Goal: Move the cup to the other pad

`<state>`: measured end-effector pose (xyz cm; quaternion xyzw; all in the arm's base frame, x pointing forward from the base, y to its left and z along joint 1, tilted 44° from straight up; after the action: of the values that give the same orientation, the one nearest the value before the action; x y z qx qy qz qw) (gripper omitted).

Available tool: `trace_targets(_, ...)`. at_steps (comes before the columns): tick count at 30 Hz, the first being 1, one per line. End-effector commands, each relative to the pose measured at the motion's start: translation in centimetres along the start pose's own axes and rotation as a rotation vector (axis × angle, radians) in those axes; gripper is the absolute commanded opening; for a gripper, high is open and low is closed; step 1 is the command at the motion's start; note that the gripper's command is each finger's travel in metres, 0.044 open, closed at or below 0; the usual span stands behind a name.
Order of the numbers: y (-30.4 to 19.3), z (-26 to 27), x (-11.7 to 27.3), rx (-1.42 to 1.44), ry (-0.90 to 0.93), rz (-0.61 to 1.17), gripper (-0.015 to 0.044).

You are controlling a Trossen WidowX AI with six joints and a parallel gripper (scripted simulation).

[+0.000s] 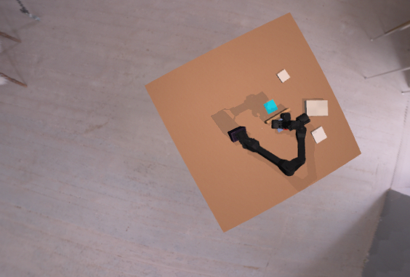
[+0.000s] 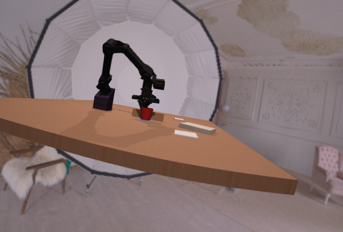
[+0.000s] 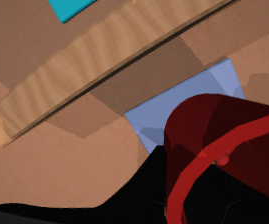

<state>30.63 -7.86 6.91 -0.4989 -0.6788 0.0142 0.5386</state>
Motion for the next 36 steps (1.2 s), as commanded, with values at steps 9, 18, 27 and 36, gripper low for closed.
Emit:
trace_targets(9,0.2,-0.1,2.0,0.002,0.003,-0.002,0.0)
trace_targets(18,0.4,0.0,5.5,0.006,0.005,-0.001,0.0)
trace_targets(27,0.4,0.2,7.7,0.008,0.004,0.002,0.0)
trace_targets(36,0.5,0.3,7.5,0.017,0.002,0.004,0.0)
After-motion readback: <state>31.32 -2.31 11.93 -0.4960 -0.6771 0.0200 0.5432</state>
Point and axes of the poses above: the point midway between the two fingers, 35 mm back from their tips, its own x axis back along the fingers, its own z axis across the jaws, y = z × x, the point moved 7 cm from there along x, back along the fingers, and after that the axes turned 8 degrees about -x, right-handed, at the moved point
